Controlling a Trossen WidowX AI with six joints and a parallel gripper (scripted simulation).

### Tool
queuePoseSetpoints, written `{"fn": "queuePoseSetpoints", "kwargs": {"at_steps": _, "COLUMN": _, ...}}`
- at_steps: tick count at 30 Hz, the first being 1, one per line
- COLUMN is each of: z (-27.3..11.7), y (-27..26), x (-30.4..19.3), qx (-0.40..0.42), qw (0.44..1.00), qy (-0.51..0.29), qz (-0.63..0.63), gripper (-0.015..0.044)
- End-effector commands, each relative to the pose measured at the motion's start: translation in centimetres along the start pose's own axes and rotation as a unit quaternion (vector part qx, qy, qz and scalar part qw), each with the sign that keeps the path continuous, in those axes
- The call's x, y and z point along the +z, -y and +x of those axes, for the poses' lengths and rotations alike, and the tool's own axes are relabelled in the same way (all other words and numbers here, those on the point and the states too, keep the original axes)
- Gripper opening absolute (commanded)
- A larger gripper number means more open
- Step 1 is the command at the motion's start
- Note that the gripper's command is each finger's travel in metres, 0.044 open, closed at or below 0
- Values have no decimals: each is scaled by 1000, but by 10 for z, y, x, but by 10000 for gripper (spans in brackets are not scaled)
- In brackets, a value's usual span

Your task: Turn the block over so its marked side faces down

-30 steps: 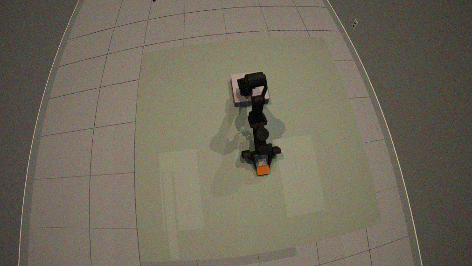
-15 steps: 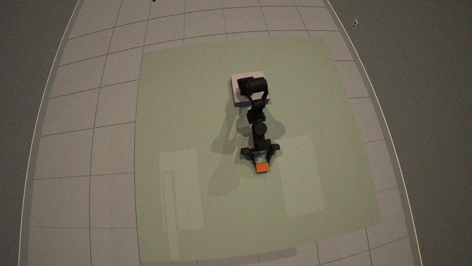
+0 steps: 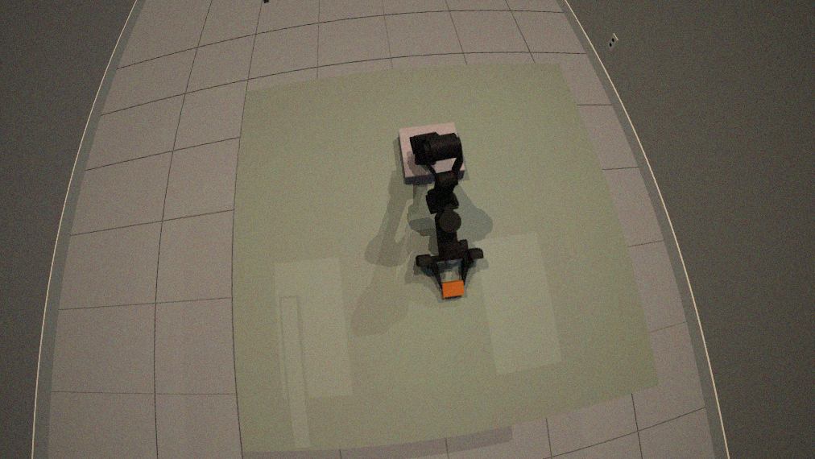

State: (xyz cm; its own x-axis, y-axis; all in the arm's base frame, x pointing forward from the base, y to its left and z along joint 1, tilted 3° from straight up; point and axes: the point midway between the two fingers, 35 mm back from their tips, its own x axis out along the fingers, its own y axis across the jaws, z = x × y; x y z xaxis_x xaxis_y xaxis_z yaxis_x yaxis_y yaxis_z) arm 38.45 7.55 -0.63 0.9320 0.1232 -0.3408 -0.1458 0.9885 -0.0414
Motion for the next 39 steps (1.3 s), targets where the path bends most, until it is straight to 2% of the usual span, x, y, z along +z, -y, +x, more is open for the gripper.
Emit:
{"fn": "queuePoseSetpoints", "kwargs": {"at_steps": 1, "z": 0, "y": 0, "x": 1, "qx": -2, "qw": 1000, "qy": 2, "qz": -2, "gripper": 184}}
{"fn": "queuePoseSetpoints", "kwargs": {"at_steps": 11, "z": 0, "y": 0, "x": 1, "qx": -2, "qw": 1000, "qy": 2, "qz": -2, "gripper": 440}}
{"fn": "queuePoseSetpoints", "kwargs": {"at_steps": 39, "z": 0, "y": 0, "x": 1, "qx": -2, "qw": 1000, "qy": 2, "qz": -2, "gripper": 440}}
